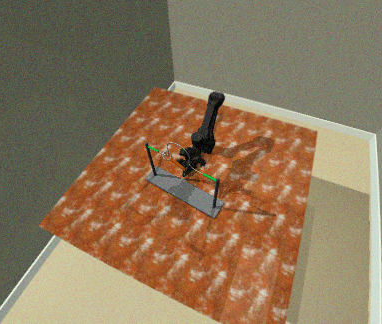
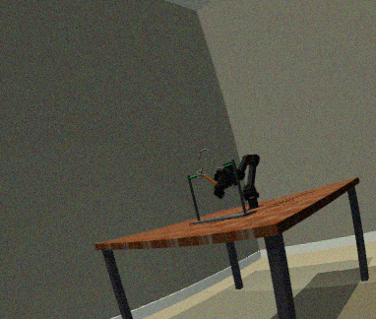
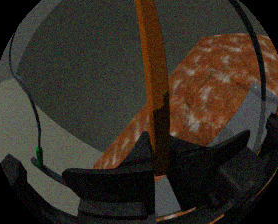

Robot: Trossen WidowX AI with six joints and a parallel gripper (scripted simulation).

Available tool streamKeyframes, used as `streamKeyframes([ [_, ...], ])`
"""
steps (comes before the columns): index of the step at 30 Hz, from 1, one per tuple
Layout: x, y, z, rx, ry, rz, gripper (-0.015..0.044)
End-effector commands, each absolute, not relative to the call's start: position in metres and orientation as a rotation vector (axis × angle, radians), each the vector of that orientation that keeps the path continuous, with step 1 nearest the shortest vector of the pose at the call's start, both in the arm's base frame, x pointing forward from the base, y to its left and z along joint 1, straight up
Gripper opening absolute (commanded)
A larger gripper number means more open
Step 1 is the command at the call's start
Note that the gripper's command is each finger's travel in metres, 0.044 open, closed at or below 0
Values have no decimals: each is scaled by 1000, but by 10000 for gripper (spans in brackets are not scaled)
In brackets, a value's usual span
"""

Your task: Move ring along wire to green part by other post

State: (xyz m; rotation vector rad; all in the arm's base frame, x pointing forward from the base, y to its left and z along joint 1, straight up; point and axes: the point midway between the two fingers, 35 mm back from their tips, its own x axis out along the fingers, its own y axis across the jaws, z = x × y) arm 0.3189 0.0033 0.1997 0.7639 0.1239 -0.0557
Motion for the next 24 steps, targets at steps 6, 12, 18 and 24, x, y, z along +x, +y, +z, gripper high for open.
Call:
streamKeyframes([
  [6,306,22,229,933,204,23,-150],
  [12,297,30,245,1032,260,75,-150],
  [18,289,35,260,1120,309,130,-150],
  [24,283,38,273,1192,349,182,-150],
])
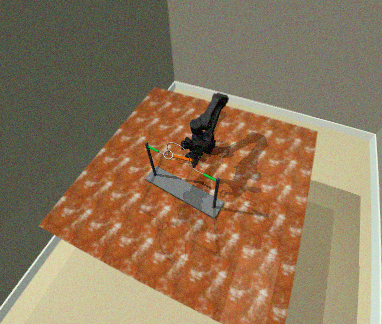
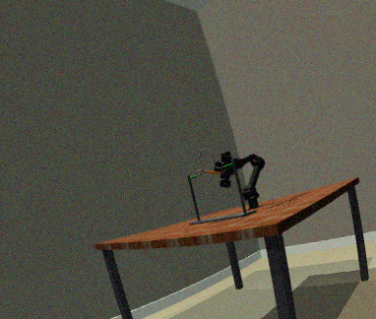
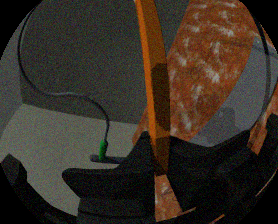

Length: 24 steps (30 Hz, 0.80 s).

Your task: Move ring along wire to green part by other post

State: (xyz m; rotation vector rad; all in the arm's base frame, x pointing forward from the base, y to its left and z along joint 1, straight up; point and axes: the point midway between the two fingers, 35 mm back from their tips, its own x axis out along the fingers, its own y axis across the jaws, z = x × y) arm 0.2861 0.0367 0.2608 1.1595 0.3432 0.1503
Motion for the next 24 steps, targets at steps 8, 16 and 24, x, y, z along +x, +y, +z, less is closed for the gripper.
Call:
streamKeyframes([
  [8,280,42,287,1278,359,220,-150],
  [16,280,44,296,1336,351,235,-150],
  [24,280,46,305,1387,344,248,-150],
])
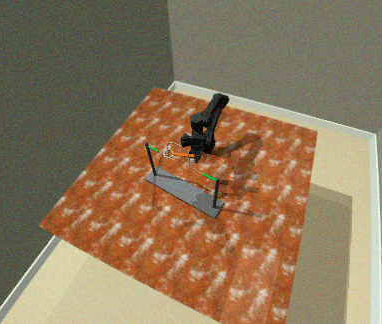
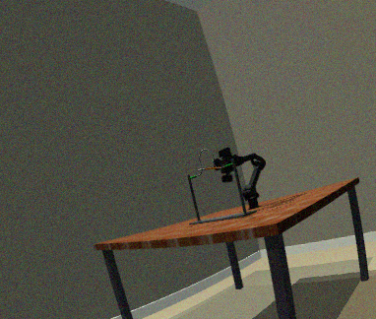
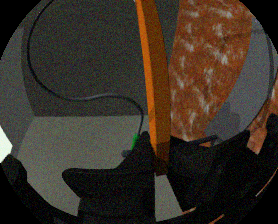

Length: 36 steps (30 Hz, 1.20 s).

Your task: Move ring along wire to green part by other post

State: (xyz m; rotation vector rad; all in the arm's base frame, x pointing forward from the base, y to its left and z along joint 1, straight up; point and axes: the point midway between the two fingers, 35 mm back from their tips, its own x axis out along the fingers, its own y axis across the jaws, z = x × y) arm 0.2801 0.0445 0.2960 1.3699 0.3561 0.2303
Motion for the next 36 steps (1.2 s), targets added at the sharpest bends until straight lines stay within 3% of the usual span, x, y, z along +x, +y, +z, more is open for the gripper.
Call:
streamKeyframes([
  [1,280,46,306,1393,343,249,-150],
  [36,280,47,338,1566,322,290,-150],
])
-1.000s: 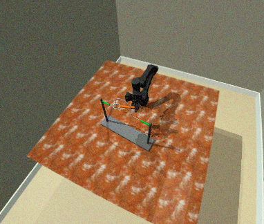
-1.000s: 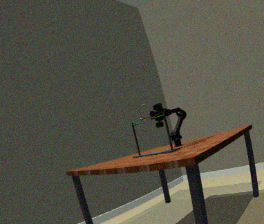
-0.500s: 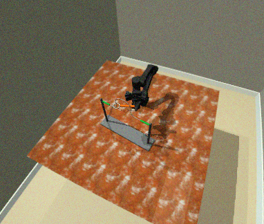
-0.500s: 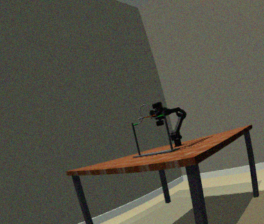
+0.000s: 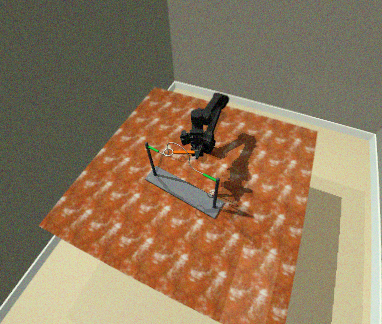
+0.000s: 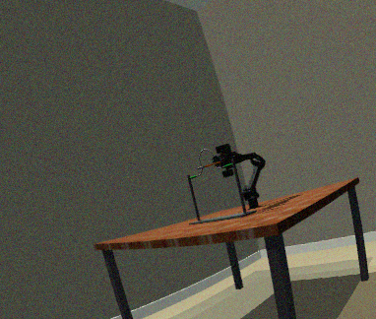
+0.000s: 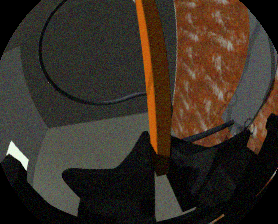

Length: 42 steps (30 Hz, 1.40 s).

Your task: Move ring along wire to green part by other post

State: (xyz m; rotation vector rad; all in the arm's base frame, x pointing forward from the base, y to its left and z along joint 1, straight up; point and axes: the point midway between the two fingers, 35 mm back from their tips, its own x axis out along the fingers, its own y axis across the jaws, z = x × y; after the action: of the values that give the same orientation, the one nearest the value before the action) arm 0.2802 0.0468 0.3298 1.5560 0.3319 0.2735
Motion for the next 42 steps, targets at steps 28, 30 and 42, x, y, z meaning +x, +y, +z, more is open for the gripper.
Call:
streamKeyframes([
  [28,279,44,359,1613,328,290,-150],
  [30,279,44,359,1609,330,288,-150],
  [42,279,43,359,1569,345,267,-150],
])
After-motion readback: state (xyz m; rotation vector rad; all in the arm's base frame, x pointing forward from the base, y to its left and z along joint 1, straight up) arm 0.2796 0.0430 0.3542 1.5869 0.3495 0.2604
